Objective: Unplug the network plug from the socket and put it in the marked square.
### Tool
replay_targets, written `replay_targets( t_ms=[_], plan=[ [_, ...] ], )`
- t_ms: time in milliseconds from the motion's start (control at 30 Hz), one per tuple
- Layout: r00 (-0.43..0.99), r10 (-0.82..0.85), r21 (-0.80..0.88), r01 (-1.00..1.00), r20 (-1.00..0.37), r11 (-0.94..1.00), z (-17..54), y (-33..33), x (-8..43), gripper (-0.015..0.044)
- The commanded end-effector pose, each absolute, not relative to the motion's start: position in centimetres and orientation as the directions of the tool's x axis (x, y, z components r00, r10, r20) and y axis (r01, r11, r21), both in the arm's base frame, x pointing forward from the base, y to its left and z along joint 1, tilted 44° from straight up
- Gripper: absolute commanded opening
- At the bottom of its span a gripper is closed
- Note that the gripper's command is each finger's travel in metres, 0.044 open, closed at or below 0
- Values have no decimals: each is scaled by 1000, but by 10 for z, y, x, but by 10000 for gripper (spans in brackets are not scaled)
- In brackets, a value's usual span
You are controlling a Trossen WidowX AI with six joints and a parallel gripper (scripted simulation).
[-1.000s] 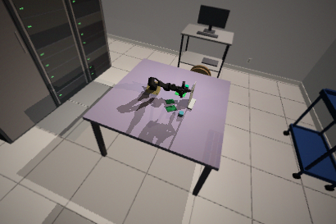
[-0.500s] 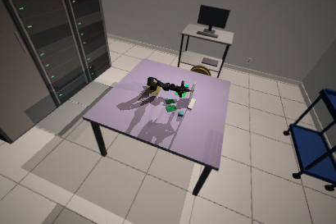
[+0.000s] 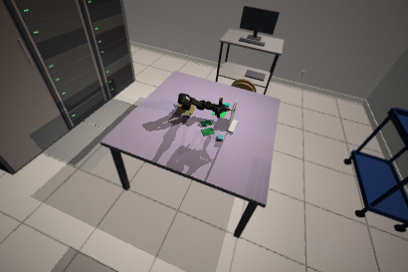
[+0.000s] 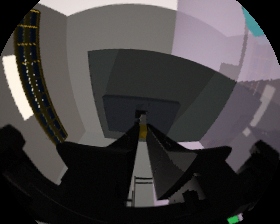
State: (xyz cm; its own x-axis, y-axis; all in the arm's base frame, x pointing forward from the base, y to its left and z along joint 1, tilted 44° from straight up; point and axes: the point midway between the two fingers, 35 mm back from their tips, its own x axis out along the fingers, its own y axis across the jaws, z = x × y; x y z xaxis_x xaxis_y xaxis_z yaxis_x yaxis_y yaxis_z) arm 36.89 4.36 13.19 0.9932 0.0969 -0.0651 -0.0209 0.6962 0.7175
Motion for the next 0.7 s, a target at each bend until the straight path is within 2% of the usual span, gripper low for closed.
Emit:
replay_targets(
  t_ms=[0, 667],
  plan=[
    [993, 92, 719, -16, -68, 695, 131, 43, 365, 0],
    [993, 92, 719, -15, -69, 695, 129, 44, 354, 0]
  ],
)
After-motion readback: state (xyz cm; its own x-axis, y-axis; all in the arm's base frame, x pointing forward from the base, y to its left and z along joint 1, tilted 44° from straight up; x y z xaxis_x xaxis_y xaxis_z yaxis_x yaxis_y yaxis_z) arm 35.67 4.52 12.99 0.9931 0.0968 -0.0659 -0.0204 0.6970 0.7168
